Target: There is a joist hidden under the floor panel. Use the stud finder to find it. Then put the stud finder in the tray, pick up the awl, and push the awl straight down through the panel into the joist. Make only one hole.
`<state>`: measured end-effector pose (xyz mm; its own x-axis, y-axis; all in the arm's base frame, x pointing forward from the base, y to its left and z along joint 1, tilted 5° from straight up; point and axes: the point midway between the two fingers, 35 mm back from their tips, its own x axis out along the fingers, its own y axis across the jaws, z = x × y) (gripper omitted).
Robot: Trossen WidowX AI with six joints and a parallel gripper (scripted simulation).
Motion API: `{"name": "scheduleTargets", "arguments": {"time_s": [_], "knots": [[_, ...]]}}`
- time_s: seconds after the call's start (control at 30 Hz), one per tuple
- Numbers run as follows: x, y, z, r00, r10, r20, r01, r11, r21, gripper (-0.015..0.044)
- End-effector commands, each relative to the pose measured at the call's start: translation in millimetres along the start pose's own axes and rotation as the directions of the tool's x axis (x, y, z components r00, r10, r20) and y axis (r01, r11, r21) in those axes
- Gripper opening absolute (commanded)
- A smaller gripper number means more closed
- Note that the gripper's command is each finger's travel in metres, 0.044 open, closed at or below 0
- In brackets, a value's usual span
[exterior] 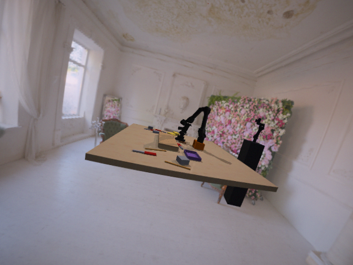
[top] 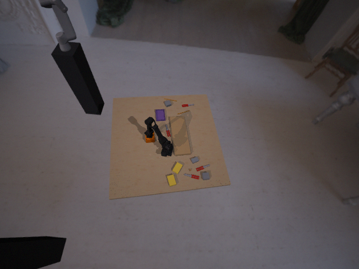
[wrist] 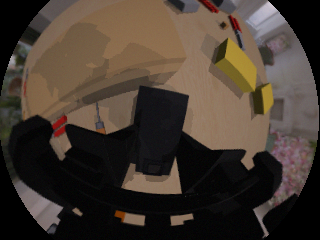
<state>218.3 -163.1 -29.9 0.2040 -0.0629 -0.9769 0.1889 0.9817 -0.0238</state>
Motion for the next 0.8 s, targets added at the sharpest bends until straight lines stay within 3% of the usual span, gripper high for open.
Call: {"name": "scheduleTargets", "arguments": {"time_s": [0.0, 0.07, 0.27, 0.63, 0.77], "knots": [[0.3, 0.2, 0.0, 1.0, 0.002, 0.001, -0.002, 1.0, -0.001, 0.0175], [0.3, 0.2, 0.0, 1.0, 0.002, 0.001, -0.002, 1.0, -0.001, 0.0162], [-18.9, -1.8, 9.4, 1.0, 0.002, 0.002, -0.002, 1.0, -0.001, 0.0004], [-93.5, -0.6, 28.0, 1.0, 0.002, 0.002, -0.002, 1.0, -0.001, 0.0], [-98.5, -0.1, 28.4, 1.0, 0.002, 0.002, -0.002, 1.0, -0.001, 0.0]]}}
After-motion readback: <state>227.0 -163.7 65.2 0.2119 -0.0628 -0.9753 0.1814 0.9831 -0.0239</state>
